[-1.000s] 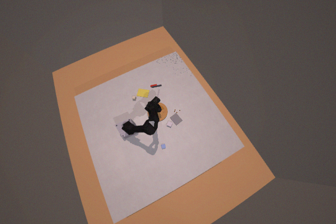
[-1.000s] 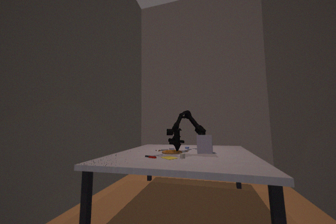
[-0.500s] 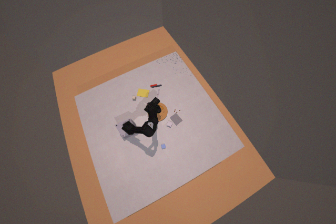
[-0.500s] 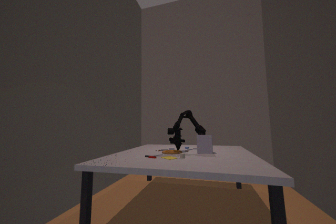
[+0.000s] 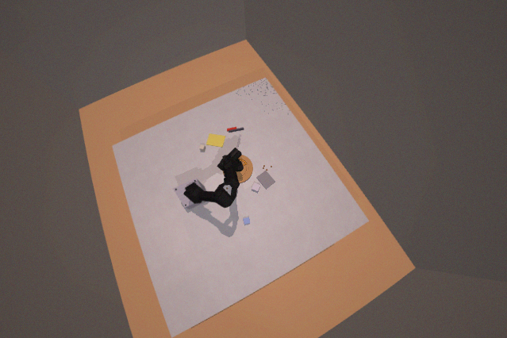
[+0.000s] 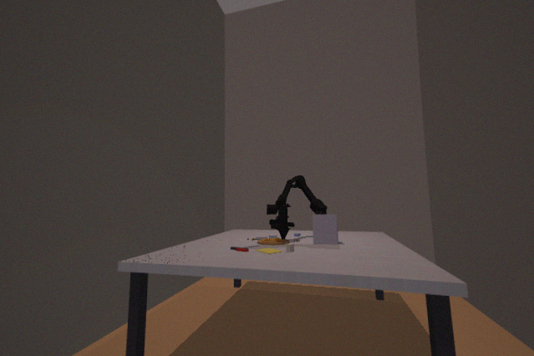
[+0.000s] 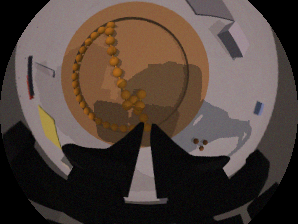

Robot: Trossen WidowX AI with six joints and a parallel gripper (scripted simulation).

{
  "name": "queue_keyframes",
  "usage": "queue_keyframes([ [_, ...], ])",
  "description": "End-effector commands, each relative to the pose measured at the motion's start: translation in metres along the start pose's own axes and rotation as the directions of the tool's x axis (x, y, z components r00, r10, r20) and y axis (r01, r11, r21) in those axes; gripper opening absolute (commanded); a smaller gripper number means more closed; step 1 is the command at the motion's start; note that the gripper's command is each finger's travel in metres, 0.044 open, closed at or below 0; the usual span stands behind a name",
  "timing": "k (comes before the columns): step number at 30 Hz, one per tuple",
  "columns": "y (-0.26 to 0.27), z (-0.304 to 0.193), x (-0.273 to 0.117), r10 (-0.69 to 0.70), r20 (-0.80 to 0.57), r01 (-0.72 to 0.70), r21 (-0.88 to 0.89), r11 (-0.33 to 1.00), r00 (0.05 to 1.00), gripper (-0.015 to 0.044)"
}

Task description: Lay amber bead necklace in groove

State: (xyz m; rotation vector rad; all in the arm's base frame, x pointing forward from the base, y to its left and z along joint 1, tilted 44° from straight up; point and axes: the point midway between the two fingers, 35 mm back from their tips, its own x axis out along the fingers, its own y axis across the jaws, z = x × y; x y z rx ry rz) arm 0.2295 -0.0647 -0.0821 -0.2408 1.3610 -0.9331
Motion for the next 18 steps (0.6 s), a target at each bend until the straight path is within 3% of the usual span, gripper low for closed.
queue_keyframes([
  [1, -0.0025, -0.0018, 0.0039, -0.009, -0.004, 0.009, -0.005, 1.000, 1.000, 0.0000],
  [2, -0.0025, -0.0018, 0.0039, -0.009, -0.004, 0.009, -0.005, 1.000, 1.000, 0.0000],
  [18, -0.0022, -0.0016, -0.0036, -0.008, -0.004, 0.008, -0.005, 1.000, 1.000, 0.0420],
])
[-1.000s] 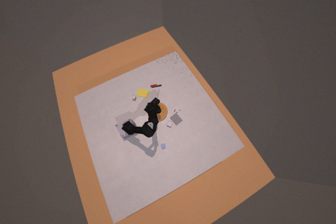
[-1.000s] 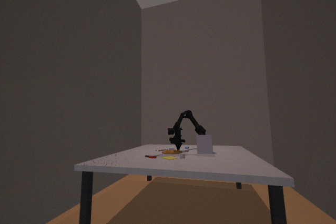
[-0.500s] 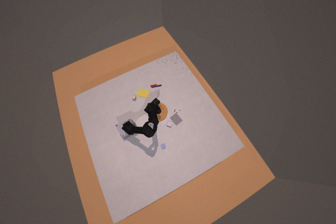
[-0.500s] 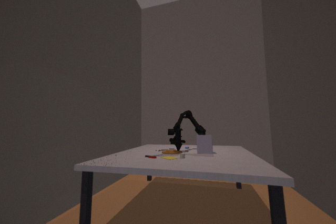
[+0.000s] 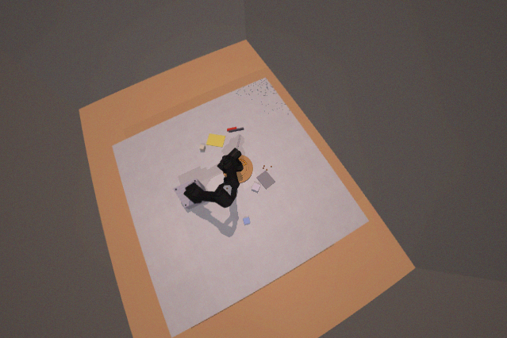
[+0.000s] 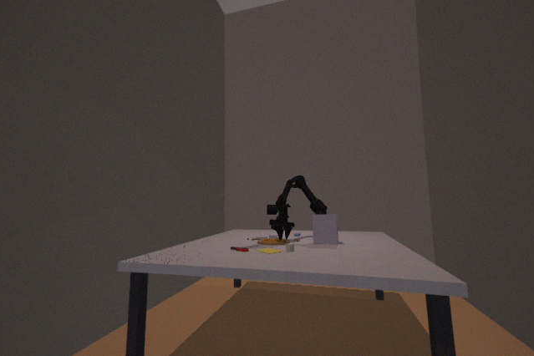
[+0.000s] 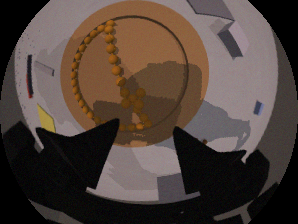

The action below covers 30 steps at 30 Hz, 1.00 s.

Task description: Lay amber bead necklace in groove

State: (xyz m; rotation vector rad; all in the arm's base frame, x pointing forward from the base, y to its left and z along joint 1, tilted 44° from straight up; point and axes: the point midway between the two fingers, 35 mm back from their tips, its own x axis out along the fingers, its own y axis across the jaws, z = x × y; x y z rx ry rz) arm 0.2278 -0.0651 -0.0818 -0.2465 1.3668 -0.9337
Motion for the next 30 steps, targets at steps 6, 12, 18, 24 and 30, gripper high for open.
queue_keyframes([
  [6, 0.000, 0.000, -0.004, -0.005, 0.000, 0.005, 0.001, 1.000, 1.000, 0.0440],
  [12, 0.000, 0.000, -0.004, -0.005, 0.000, 0.005, 0.001, 1.000, 1.000, 0.0440],
  [18, 0.000, 0.000, -0.004, -0.005, 0.000, 0.005, 0.001, 1.000, 1.000, 0.0440],
  [24, 0.002, 0.003, -0.012, -0.004, 0.000, 0.003, -0.164, 0.987, 1.000, 0.0361],
  [30, 0.006, 0.010, -0.037, -0.003, 0.000, 0.002, -0.620, 0.785, 1.000, 0.0204],
])
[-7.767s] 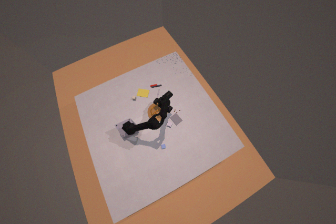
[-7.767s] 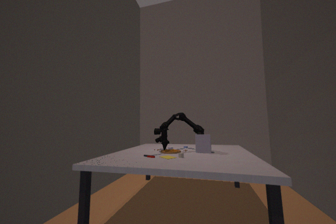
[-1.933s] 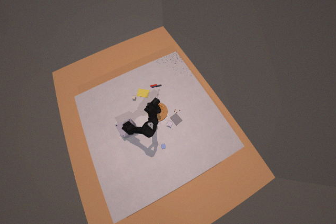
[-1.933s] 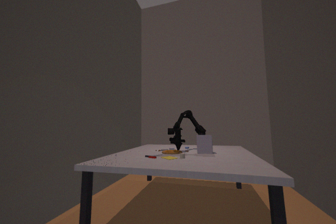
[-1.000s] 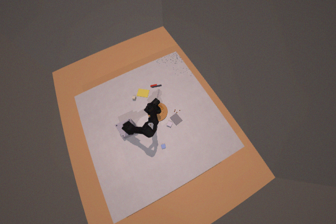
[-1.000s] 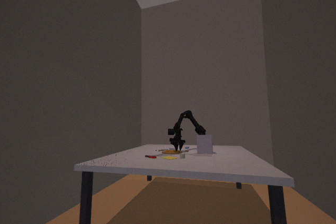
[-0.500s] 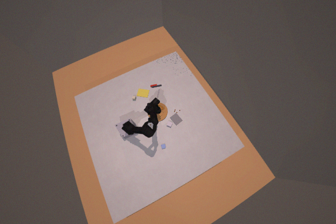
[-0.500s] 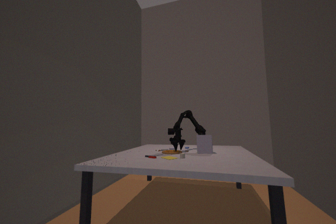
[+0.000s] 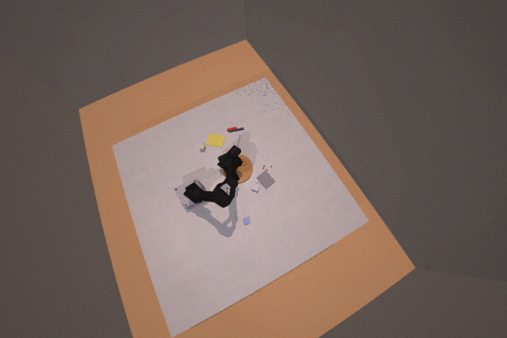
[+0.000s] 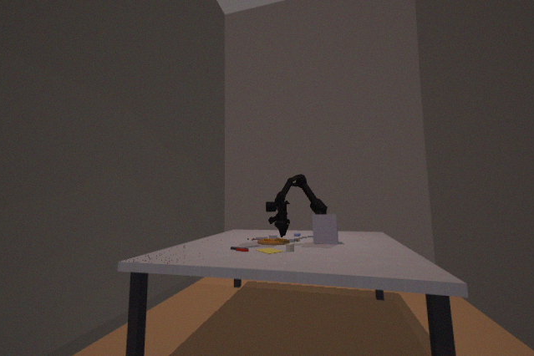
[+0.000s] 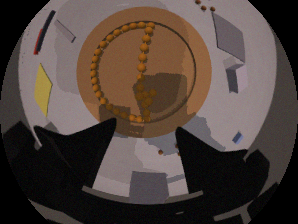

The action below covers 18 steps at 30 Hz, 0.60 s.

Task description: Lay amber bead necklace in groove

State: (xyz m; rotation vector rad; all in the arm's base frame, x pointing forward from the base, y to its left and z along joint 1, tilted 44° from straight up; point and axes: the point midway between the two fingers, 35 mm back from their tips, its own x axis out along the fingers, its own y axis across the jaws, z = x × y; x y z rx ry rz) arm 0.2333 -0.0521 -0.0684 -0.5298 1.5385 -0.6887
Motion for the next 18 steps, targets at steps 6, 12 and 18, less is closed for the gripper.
queue_keyframes([
  [6, 0.002, 0.008, -0.018, 0.008, 0.007, -0.006, -0.298, 0.955, 1.000, 0.0120],
  [12, 0.002, 0.008, -0.016, 0.008, 0.007, -0.006, -0.298, 0.955, 1.000, 0.0120],
  [18, 0.002, 0.008, -0.002, 0.007, 0.007, -0.005, -0.298, 0.955, 1.000, 0.0120],
])
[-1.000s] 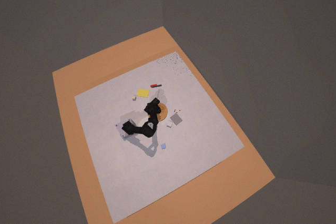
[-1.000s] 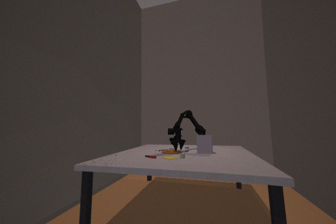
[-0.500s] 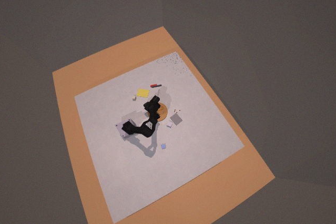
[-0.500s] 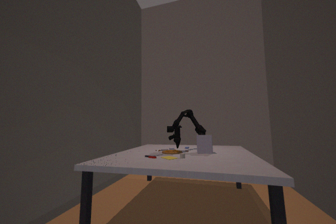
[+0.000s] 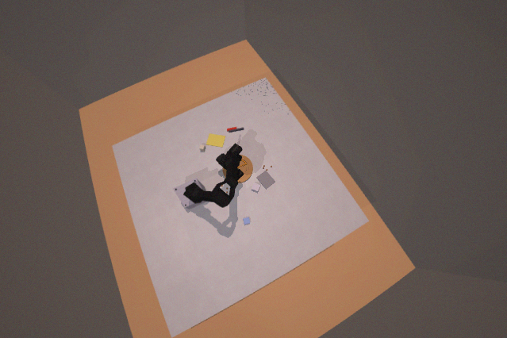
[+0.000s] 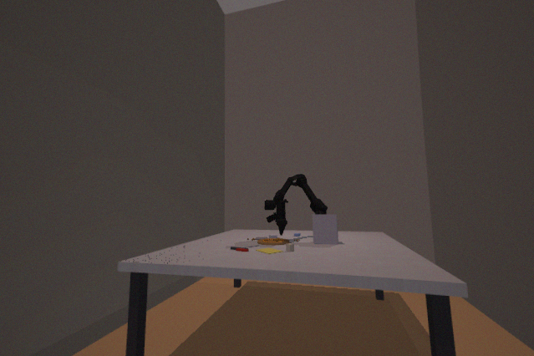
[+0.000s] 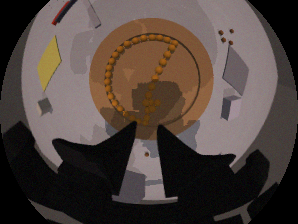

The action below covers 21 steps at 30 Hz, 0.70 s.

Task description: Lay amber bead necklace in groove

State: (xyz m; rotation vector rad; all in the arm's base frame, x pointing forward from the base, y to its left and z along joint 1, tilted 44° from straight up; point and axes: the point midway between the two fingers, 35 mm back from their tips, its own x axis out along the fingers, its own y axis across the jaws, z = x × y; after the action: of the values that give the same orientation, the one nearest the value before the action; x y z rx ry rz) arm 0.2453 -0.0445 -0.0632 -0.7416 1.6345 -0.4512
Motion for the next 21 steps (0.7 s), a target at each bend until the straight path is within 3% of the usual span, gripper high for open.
queue_keyframes([
  [1, 0.000, 0.000, 0.000, 0.000, 0.000, 0.000, 0.000, 1.000, 1.000, 0.0120],
  [21, 0.000, -0.003, 0.029, -0.004, -0.009, 0.004, -0.010, 1.000, 1.000, 0.0120],
])
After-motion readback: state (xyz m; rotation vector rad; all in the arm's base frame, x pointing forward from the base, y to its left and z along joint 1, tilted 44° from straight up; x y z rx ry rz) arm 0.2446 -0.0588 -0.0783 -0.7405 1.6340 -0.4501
